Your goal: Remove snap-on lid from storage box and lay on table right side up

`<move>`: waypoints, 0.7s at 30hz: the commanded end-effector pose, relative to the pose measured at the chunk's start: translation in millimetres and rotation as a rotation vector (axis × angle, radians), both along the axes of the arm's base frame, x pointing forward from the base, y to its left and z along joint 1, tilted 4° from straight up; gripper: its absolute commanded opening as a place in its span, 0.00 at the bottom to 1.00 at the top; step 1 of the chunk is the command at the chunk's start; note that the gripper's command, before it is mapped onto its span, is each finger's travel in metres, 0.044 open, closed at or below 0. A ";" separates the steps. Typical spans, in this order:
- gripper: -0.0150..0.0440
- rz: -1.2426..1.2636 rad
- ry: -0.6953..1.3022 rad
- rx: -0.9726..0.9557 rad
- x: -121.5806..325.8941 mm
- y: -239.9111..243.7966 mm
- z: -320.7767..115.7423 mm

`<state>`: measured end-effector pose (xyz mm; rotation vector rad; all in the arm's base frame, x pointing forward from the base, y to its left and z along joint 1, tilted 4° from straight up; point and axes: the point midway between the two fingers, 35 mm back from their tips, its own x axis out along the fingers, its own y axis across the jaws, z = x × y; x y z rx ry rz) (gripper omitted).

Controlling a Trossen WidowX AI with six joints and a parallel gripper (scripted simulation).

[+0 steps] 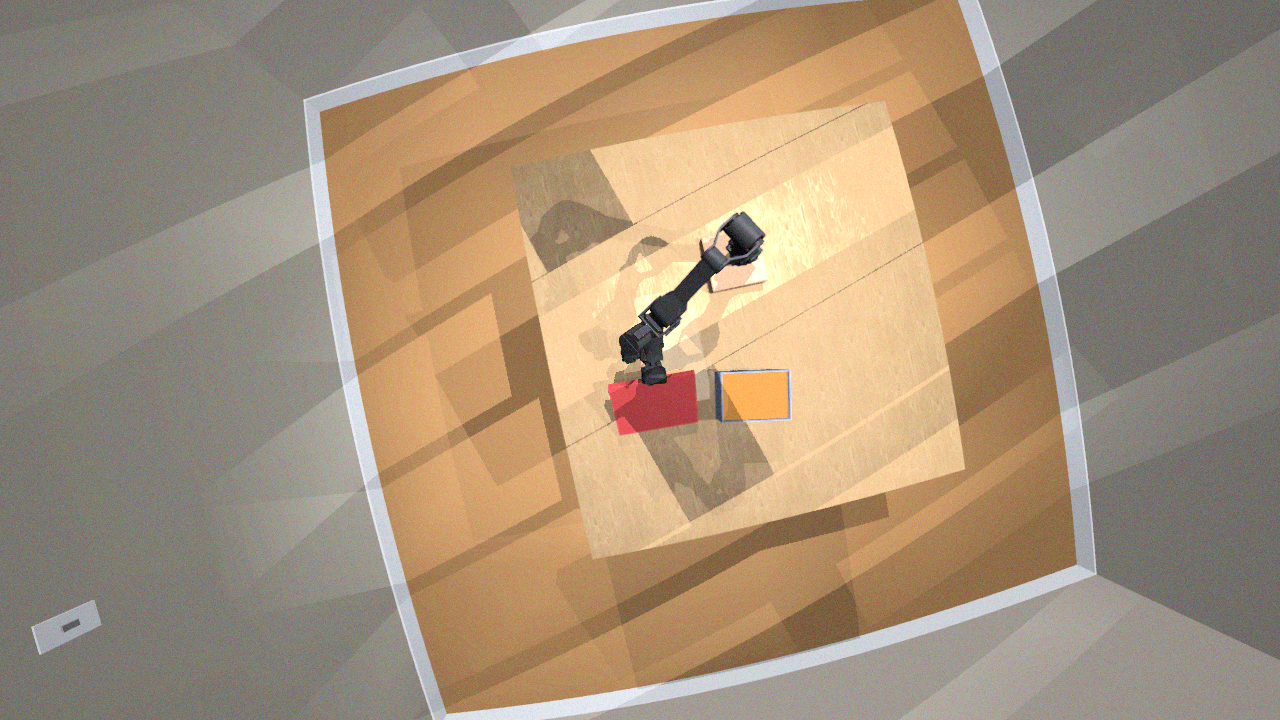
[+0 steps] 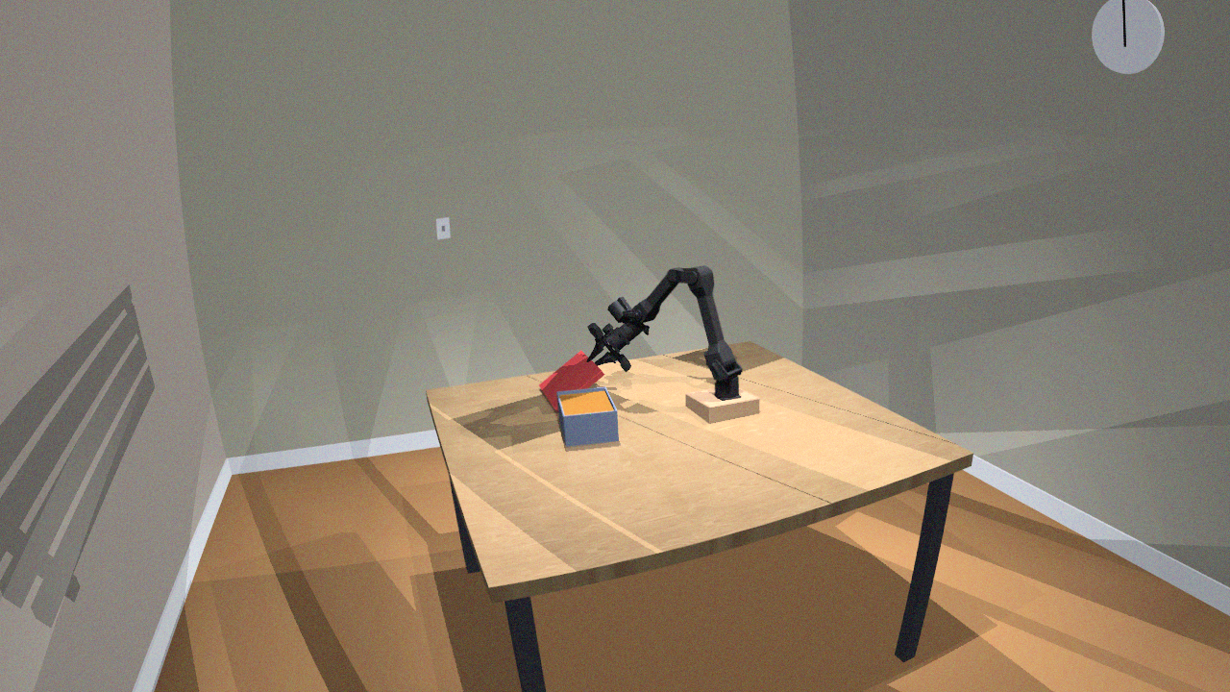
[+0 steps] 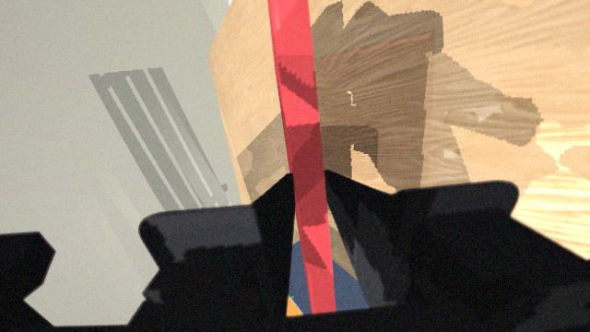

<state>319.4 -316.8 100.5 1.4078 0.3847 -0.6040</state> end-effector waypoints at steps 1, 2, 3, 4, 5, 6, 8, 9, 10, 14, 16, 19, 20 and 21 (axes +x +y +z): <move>0.25 -0.006 0.043 0.054 -3.3 5.6 -27.5; 0.25 -0.006 0.043 0.054 -3.3 5.5 -28.3; 0.25 -0.006 0.043 0.054 -3.3 5.4 -29.1; 0.25 -0.006 0.043 0.054 -3.3 5.4 -29.9; 0.25 -0.006 0.043 0.054 -3.3 5.3 -30.7; 0.25 -0.006 0.043 0.054 -3.3 5.2 -31.5; 0.25 -0.006 0.043 0.054 -3.3 5.1 -33.1; 0.25 -0.006 0.043 0.054 -3.3 5.0 -33.9; 0.25 -0.006 0.043 0.054 -3.3 5.0 -34.7; 0.25 -0.006 0.043 0.054 -3.3 4.7 -37.9; 0.25 -0.006 0.043 0.054 -3.3 4.5 -39.5; 0.25 -0.006 0.043 0.054 -3.2 4.3 -41.9; 0.25 -0.006 0.043 0.054 -3.2 4.3 -42.7; 0.25 -0.006 0.043 0.054 -3.2 4.2 -43.5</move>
